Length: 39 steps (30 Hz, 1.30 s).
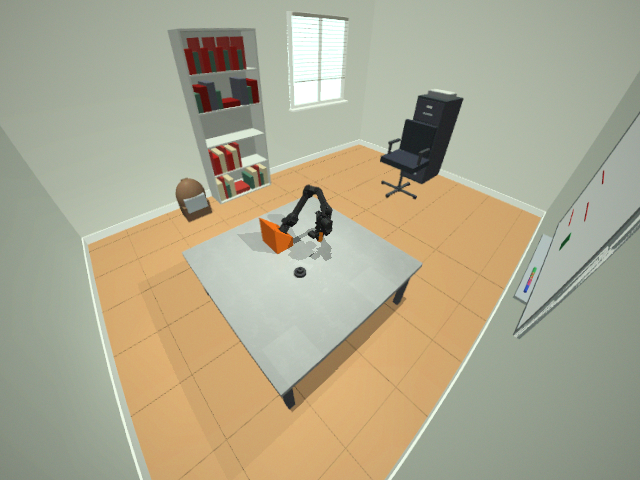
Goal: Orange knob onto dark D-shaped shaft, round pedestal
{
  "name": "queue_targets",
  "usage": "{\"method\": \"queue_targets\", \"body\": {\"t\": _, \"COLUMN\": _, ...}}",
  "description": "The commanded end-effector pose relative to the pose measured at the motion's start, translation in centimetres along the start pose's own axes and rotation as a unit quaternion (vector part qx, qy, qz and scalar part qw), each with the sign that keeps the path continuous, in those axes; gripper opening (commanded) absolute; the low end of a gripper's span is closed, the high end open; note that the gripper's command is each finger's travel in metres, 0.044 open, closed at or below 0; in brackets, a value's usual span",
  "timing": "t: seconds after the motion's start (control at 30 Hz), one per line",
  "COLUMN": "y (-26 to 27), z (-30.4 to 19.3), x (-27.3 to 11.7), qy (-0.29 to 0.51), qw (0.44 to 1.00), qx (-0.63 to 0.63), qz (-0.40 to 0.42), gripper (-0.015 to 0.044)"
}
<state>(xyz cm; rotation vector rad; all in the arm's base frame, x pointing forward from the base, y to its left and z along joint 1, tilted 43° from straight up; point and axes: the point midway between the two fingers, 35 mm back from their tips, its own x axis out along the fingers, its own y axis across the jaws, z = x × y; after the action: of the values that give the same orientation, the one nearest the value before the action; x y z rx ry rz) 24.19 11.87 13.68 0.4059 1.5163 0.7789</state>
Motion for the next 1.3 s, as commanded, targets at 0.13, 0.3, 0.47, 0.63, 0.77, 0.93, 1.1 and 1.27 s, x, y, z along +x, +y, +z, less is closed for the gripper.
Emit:
{"method": "queue_targets", "body": {"t": 0.13, "y": -1.8, "z": 1.2, "x": 0.0, "qy": -0.002, "qw": 1.000, "qx": -0.001, "qz": -0.001, "gripper": 0.0000}}
{"method": "queue_targets", "body": {"t": 0.3, "y": -3.1, "z": 1.9, "x": 0.2, "qy": -0.002, "qw": 1.000, "qx": -0.001, "qz": -0.003, "gripper": 0.0000}}
{"method": "queue_targets", "body": {"t": 0.47, "y": -4.5, "z": 2.6, "x": 0.5, "qy": -0.002, "qw": 1.000, "qx": -0.001, "qz": -0.004, "gripper": 0.0000}}
{"method": "queue_targets", "body": {"t": 0.63, "y": -5.9, "z": 3.2, "x": 0.7, "qy": -0.003, "qw": 1.000, "qx": -0.001, "qz": -0.005, "gripper": 0.0000}}
{"method": "queue_targets", "body": {"t": 0.77, "y": -7.1, "z": 3.6, "x": 0.9, "qy": -0.003, "qw": 1.000, "qx": -0.001, "qz": -0.006, "gripper": 0.0000}}
{"method": "queue_targets", "body": {"t": 0.93, "y": -8.6, "z": 4.1, "x": 1.2, "qy": -0.003, "qw": 1.000, "qx": -0.001, "qz": -0.007, "gripper": 0.0000}}
{"method": "queue_targets", "body": {"t": 1.1, "y": -10.1, "z": 4.4, "x": 1.5, "qy": -0.003, "qw": 1.000, "qx": -0.001, "qz": -0.007, "gripper": 0.0000}}
{"method": "queue_targets", "body": {"t": 1.27, "y": -11.6, "z": 4.7, "x": 1.8, "qy": -0.003, "qw": 1.000, "qx": -0.001, "qz": -0.008, "gripper": 0.0000}}
